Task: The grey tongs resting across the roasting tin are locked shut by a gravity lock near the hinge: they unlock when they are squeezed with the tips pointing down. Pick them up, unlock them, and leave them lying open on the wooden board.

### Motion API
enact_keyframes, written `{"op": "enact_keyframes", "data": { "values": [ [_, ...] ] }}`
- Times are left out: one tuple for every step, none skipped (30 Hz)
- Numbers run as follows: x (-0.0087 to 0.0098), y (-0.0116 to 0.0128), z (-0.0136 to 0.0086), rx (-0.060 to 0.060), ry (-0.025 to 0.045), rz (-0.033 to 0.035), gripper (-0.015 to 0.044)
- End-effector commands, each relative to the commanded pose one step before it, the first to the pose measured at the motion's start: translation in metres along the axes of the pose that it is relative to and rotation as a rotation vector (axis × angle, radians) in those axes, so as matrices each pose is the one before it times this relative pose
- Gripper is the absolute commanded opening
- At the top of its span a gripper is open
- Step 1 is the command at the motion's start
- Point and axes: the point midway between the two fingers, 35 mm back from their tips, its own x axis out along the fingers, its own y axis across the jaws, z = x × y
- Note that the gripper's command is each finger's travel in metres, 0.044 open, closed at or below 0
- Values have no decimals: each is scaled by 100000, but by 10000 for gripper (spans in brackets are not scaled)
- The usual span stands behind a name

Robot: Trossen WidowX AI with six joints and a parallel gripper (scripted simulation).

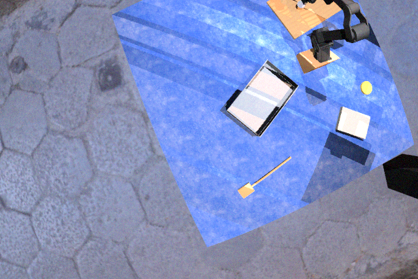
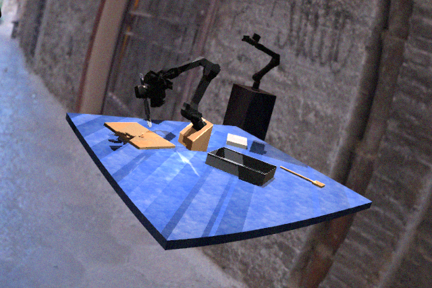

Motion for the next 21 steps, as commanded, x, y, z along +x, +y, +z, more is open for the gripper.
{"op": "enact_keyframes", "data": {
  "values": [
    [-17, 33, -163, 807, 1038, 171, -150],
    [0, 0, 0, 0, 0, 0, -150],
    [0, 0, 0, 0, 0, 0, -150],
    [0, 0, 0, 0, 0, 0, -150],
    [0, 0, 0, 0, 0, 0, -150],
    [0, 0, 0, 0, 0, 0, -150],
    [0, 0, 0, 0, 0, 0, -150],
    [0, 0, 0, 0, 0, 0, -150],
    [0, 0, 0, 0, 0, 0, -150],
    [0, 0, 0, 0, 0, 0, -150],
    [0, 0, 0, 0, 0, 0, -150],
    [0, 0, 0, 0, 0, 0, -150],
    [0, 0, 0, 0, 0, 0, -150],
    [0, 0, 0, 0, 0, 0, -150],
    [0, 0, 0, 0, 0, 0, -150],
    [0, 0, 0, 0, 0, 0, -150],
    [26, -8, 39, -202, -242, 99, -150],
    [52, -15, 78, -403, -487, 199, -150],
    [78, -22, 115, -589, -723, 293, -150],
    [104, -29, 150, -768, -963, 387, -150],
    [132, -35, 185, -937, -1209, 479, -150]
  ]
}}
